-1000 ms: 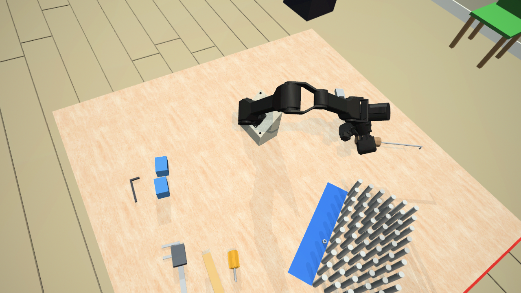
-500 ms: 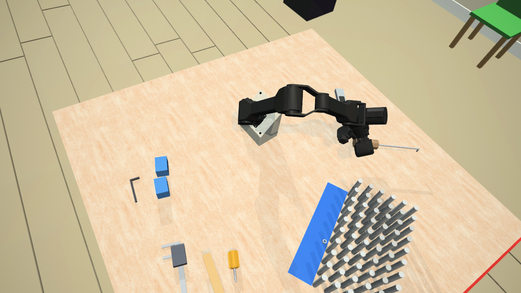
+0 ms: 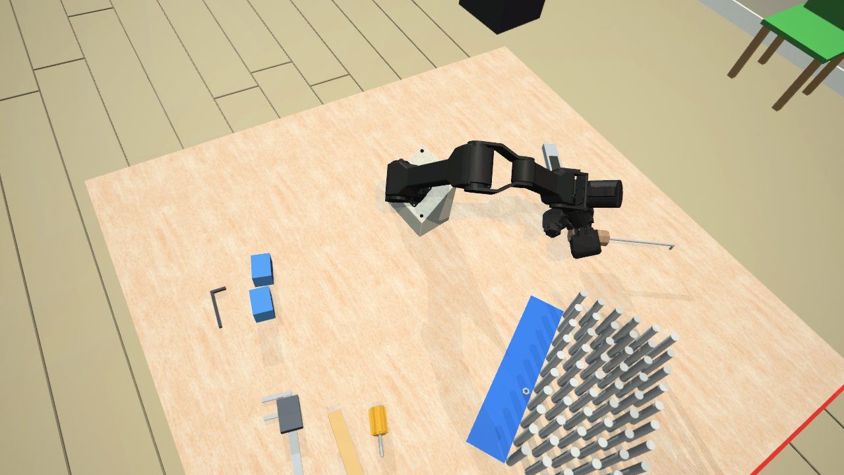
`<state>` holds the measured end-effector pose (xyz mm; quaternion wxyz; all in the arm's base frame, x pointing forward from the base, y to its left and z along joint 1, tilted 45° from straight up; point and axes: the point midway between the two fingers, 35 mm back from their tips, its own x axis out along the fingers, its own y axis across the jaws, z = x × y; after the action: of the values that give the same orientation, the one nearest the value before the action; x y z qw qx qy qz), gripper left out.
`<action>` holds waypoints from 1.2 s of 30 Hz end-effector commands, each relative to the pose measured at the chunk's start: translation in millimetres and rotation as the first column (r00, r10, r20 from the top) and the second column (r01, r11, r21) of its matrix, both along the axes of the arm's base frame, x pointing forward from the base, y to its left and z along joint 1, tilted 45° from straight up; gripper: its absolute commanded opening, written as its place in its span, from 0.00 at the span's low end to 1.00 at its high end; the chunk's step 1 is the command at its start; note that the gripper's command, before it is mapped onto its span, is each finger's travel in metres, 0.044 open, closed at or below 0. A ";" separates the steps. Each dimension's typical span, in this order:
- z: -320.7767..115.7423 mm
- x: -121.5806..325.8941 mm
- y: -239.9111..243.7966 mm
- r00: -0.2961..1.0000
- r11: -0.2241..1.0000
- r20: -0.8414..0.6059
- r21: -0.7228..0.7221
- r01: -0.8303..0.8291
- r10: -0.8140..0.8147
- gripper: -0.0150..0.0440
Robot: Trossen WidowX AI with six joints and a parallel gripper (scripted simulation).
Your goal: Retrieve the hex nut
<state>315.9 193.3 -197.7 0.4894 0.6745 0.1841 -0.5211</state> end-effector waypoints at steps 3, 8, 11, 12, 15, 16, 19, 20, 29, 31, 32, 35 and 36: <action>-5.4 -1.3 -4.8 1.000 1.000 -0.003 0.004 -0.006 0.006 0.25; -8.9 -2.1 -9.4 1.000 1.000 -0.002 0.003 -0.006 0.006 0.25; -10.9 -2.6 -12.2 1.000 1.000 -0.002 0.003 -0.006 0.006 0.25; -11.6 -2.8 -13.1 1.000 1.000 -0.002 0.003 -0.006 0.006 0.25; -13.6 -3.4 -15.8 1.000 1.000 -0.002 0.003 -0.006 0.006 0.25; -14.2 -3.6 -16.8 1.000 1.000 -0.002 0.002 -0.006 0.006 0.25; -16.2 -4.2 -19.5 1.000 1.000 -0.002 0.002 -0.006 0.006 0.25; -16.8 -4.4 -20.4 1.000 1.000 -0.002 0.002 -0.006 0.006 0.25; -15.7 -3.9 -21.0 1.000 1.000 0.001 -0.003 0.000 0.000 0.52; -15.7 -3.9 -21.0 1.000 1.000 0.001 -0.003 0.000 0.000 0.61; -15.7 -3.9 -21.0 1.000 1.000 0.001 -0.003 0.000 0.000 0.65; -15.7 -3.9 -21.0 1.000 1.000 0.001 -0.003 0.000 0.000 0.79; -15.7 -3.9 -21.0 1.000 1.000 0.001 -0.003 0.000 0.000 0.83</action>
<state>311.7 171.8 -213.8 0.4908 0.6736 0.1831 -0.5214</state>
